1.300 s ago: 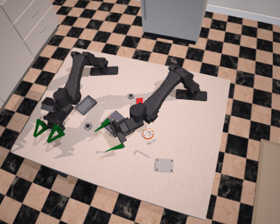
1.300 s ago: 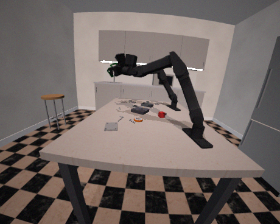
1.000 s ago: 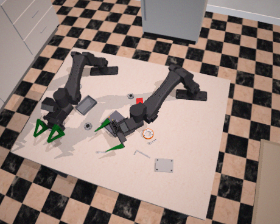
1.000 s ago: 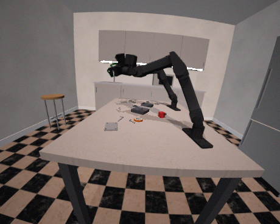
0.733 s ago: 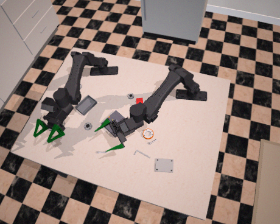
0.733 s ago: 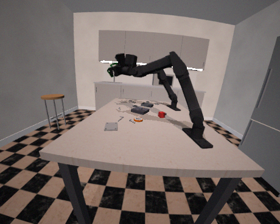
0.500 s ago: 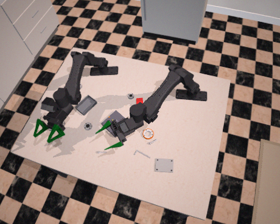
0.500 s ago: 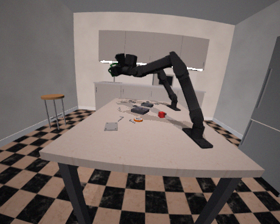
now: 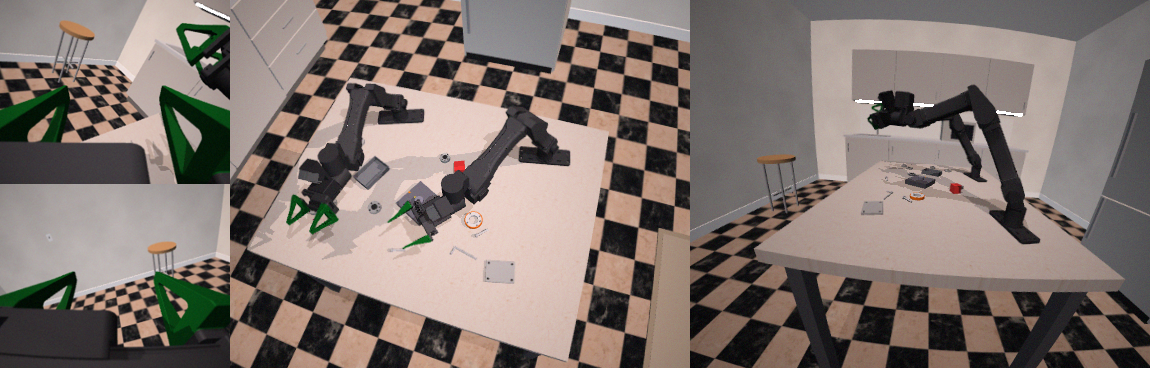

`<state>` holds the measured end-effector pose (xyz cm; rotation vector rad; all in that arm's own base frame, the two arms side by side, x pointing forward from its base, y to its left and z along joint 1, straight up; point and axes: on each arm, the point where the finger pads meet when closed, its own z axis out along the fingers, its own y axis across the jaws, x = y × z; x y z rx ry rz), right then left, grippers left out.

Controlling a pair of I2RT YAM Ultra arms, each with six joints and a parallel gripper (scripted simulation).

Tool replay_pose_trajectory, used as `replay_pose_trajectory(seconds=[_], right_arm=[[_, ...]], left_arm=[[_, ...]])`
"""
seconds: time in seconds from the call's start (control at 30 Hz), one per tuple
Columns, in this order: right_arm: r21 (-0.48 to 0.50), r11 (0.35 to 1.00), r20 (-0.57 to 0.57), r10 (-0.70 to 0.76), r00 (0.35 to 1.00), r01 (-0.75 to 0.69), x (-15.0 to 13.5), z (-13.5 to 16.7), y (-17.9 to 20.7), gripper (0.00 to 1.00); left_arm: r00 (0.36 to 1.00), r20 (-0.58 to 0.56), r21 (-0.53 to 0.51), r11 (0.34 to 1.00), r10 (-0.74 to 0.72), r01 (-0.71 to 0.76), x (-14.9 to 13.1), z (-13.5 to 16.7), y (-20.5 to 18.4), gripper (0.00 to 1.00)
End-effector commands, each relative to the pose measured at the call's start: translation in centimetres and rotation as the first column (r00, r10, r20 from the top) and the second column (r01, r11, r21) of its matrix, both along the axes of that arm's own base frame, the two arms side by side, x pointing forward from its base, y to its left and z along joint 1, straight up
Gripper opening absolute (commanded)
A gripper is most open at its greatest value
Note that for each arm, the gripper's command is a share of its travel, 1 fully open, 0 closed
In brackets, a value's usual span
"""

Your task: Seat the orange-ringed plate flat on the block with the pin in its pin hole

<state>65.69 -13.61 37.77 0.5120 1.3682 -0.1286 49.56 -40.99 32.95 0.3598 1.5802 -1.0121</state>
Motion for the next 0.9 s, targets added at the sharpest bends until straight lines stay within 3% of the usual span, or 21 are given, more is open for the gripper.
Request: replay_pose_trajectory(seconds=[0.0, 0.07, 0.1, 0.17, 0.23, 0.27, 0.43, 0.5, 0.57, 0.6, 0.63, 0.7, 0.73, 0.8, 0.83, 0.87], right_arm=[[-0.032, 0.998, 0.015, 0.047, 0.999, -0.047, -2.0, 3.5, 1.9, 1.00], [-0.047, 0.997, 0.006, 0.069, 0.998, -0.068, -3.1, 4.3, 2.7, 1.00], [-0.055, 0.995, -0.003, 0.081, 0.997, -0.081, -3.7, 4.6, 3.1, 1.00], [-0.068, 0.992, -0.036, 0.107, 0.994, -0.110, -4.9, 4.7, 4.0, 1.00], [-0.064, 0.988, -0.131, 0.130, 0.983, -0.139, -4.5, 1.0, 4.7, 1.00], [-0.082, 0.986, -0.084, 0.140, 0.987, -0.147, -6.8, 4.5, 5.2, 1.00], [-0.097, 0.980, -0.092, 0.167, 0.982, -0.175, -9.2, 5.5, 6.3, 1.00], [-0.108, 0.974, -0.104, 0.188, 0.977, -0.199, -10.8, 5.8, 7.1, 1.00], [-0.117, 0.968, -0.123, 0.209, 0.970, -0.224, -12.2, 5.7, 7.9, 1.00], [-0.113, 0.964, -0.160, 0.220, 0.962, -0.239, -12.0, 4.1, 8.2, 1.00], [-0.130, 0.960, -0.129, 0.230, 0.965, -0.247, -14.0, 6.2, 8.7, 1.00], [-0.128, 0.953, -0.180, 0.252, 0.951, -0.276, -14.4, 4.1, 9.3, 1.00], [-0.146, 0.948, -0.147, 0.261, 0.954, -0.282, -16.5, 6.1, 9.8, 1.00], [-0.140, 0.939, -0.203, 0.282, 0.938, -0.313, -16.7, 3.8, 10.4, 1.00], [-0.162, 0.934, -0.164, 0.292, 0.942, -0.318, -19.0, 5.9, 10.8, 1.00], [-0.167, 0.929, -0.170, 0.302, 0.938, -0.330, -19.8, 5.7, 11.2, 1.00]], left_arm=[[0.995, -0.098, 0.036, 0.999, 0.015, -0.011, -0.7, -0.8, 0.2, 0.80], [0.984, -0.177, 0.075, 0.997, 0.034, -0.021, -0.8, -2.6, 0.4, 0.80], [0.968, -0.246, 0.118, 0.993, 0.050, -0.022, -1.1, -5.3, 0.7, 0.80], [0.945, -0.317, 0.152, 0.988, 0.078, -0.031, -1.3, -6.3, 1.0, 0.80], [0.920, -0.377, 0.187, 0.982, 0.107, -0.037, -1.9, -7.5, 1.5, 0.80], [0.903, -0.412, 0.211, 0.977, 0.123, -0.036, -2.2, -8.5, 1.8, 0.80], [0.847, -0.503, 0.281, 0.959, 0.175, -0.031, -3.5, -11.2, 2.7, 0.80], [0.776, -0.585, 0.364, 0.932, 0.236, -0.009, -5.1, -15.8, 4.0, 0.80], [0.741, -0.615, 0.393, 0.919, 0.269, -0.007, -5.8, -16.1, 4.6, 0.80], [0.717, -0.633, 0.415, 0.910, 0.291, -0.002, -6.4, -16.7, 5.1, 0.80], [0.690, -0.651, 0.439, 0.898, 0.315, 0.005, -7.1, -17.5, 5.7, 0.80], [0.630, -0.684, 0.492, 0.870, 0.369, 0.025, -8.6, -19.4, 6.9, 0.80], [0.597, -0.697, 0.519, 0.854, 0.398, 0.038, -9.4, -20.4, 7.6, 0.80], [0.540, -0.712, 0.564, 0.824, 0.449, 0.059, -10.9, -21.6, 8.8, 0.80], [0.506, -0.717, 0.589, 0.805, 0.479, 0.074, -11.8, -22.4, 9.6, 0.80], [0.478, -0.719, 0.609, 0.788, 0.504, 0.086, -12.6, -22.8, 10.3, 0.80]])
